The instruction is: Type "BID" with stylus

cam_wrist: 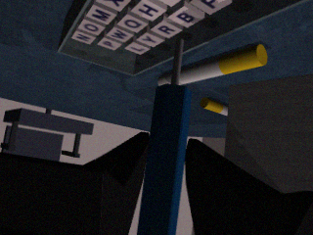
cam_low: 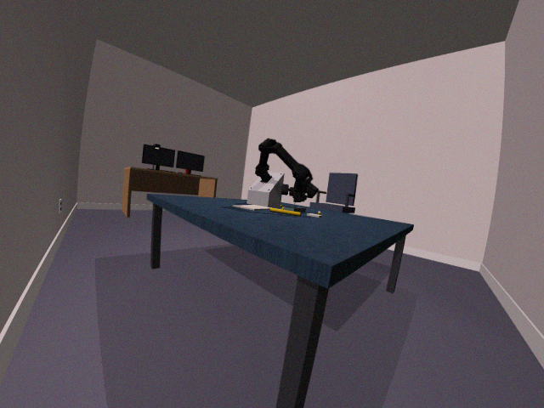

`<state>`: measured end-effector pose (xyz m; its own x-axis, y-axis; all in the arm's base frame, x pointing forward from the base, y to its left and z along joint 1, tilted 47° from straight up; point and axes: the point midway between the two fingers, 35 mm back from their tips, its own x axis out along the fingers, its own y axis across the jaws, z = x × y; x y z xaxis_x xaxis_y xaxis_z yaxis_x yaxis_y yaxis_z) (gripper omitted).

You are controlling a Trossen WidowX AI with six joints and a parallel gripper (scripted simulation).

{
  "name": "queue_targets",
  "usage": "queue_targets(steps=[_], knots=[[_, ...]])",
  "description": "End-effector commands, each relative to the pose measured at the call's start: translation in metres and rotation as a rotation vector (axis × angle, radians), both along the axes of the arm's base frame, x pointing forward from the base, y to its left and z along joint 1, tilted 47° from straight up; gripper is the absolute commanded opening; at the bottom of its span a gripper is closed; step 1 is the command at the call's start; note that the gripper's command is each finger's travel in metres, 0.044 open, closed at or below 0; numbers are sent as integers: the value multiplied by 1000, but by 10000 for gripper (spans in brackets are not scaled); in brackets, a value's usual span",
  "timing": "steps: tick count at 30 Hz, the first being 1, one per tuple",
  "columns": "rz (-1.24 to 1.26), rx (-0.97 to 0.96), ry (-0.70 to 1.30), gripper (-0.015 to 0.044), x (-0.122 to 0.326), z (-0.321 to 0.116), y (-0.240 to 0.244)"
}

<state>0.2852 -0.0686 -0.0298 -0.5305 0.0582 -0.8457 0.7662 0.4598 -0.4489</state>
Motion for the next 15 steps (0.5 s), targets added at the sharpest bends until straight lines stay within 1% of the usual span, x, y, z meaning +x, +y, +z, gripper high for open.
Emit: queue_targets(steps=[1, 15], knots=[[3, 0, 2, 81, 0, -1, -1], [3, 0, 2, 81, -2, -1, -2]])
